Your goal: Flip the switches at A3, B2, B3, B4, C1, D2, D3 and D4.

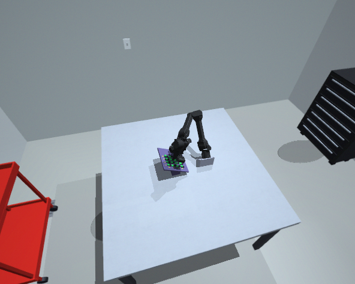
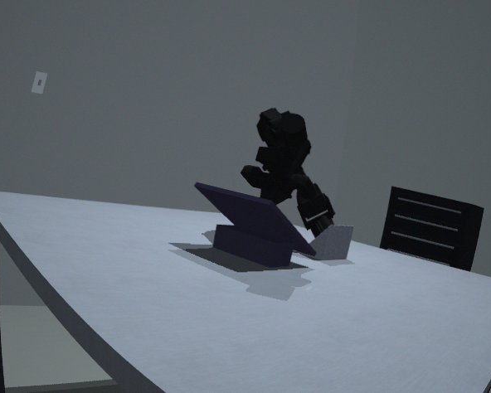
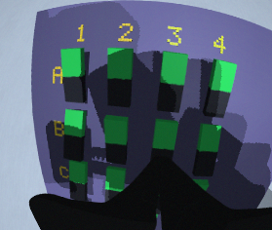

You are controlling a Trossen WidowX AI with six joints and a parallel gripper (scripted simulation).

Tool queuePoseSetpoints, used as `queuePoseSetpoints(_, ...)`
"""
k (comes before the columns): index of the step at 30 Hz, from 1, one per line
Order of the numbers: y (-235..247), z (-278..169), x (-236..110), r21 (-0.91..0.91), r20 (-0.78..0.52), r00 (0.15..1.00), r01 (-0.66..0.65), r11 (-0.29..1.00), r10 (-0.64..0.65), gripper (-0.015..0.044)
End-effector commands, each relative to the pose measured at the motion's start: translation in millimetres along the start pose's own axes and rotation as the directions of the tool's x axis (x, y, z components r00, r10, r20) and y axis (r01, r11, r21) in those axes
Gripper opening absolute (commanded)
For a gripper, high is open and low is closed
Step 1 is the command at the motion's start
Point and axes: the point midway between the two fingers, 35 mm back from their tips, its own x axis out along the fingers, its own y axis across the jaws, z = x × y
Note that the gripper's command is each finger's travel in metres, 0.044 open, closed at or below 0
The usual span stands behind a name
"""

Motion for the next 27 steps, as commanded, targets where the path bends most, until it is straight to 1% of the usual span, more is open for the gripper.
queuePoseSetpoints(1, -0.3, 0.2, 0.9, -0.004, 0.002, 1.000, 0.004, 1.000, -0.004, 0.0000)
queuePoseSetpoints(8, 0.4, 0.4, -1.0, 0.001, 0.000, 1.000, -0.001, 1.000, 0.001, 0.0000)
queuePoseSetpoints(9, 1.3, 1.1, -7.0, 0.000, -0.004, 1.000, -0.004, 1.000, 0.004, 0.0000)
queuePoseSetpoints(13, 1.9, 2.6, -54.4, -0.005, -0.024, 1.000, -0.002, 1.000, 0.002, 0.0000)
queuePoseSetpoints(14, 1.1, 2.4, -61.0, -0.006, -0.026, 1.000, 0.001, 1.000, -0.001, 0.0000)
queuePoseSetpoints(19, -0.9, 2.4, -63.2, -0.006, -0.026, 1.000, 0.002, 1.000, -0.002, 0.0000)
queuePoseSetpoints(23, -27.6, 2.6, -63.2, -0.007, -0.027, 1.000, 0.003, 1.000, -0.003, 0.0000)
queuePoseSetpoints(27, -29.1, 2.5, -61.2, -0.007, -0.026, 1.000, 0.003, 1.000, -0.003, 0.0000)
